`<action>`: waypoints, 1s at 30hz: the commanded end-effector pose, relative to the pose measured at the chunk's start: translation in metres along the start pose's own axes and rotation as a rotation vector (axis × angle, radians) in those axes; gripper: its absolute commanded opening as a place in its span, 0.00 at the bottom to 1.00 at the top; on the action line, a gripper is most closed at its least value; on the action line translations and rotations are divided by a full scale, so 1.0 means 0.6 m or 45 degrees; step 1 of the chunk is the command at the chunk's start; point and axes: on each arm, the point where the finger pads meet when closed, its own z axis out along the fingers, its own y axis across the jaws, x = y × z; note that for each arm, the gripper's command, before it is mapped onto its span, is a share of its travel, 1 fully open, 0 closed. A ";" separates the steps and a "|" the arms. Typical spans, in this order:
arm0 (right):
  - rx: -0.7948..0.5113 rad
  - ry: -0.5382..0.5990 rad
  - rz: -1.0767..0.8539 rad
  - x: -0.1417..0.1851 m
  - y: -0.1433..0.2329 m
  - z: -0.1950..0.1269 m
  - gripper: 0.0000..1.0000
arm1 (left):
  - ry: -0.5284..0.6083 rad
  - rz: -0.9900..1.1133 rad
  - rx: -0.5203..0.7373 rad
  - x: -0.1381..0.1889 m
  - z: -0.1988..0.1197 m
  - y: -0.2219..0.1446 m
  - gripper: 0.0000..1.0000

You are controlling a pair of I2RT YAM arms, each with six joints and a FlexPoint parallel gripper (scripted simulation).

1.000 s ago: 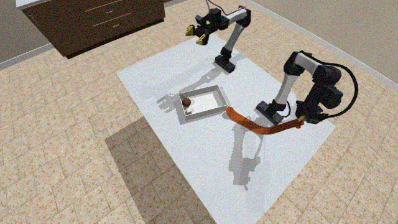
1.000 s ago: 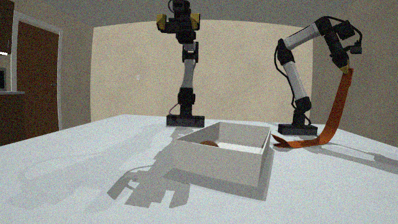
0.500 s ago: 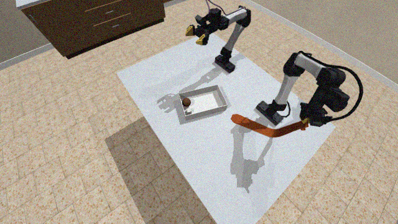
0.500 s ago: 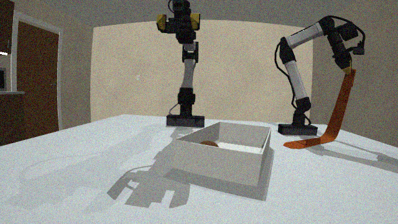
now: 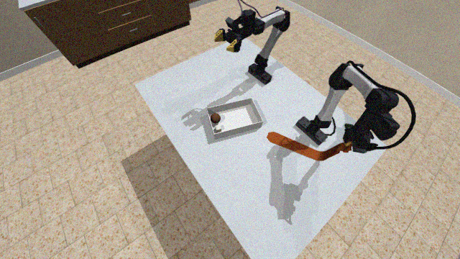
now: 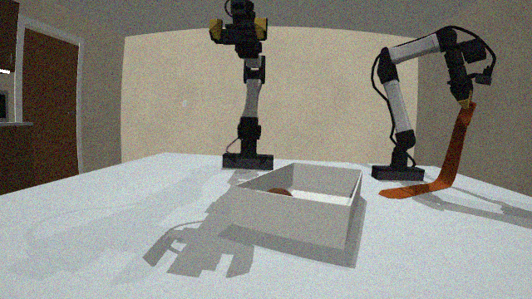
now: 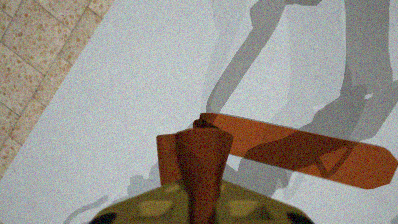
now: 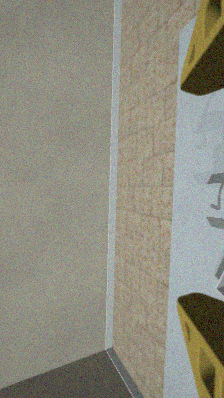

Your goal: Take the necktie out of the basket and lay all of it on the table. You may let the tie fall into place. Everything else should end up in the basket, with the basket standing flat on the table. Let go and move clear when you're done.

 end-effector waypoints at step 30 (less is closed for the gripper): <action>0.000 0.000 0.000 0.000 0.000 0.000 1.00 | 0.321 0.013 0.072 0.080 0.308 -0.014 0.07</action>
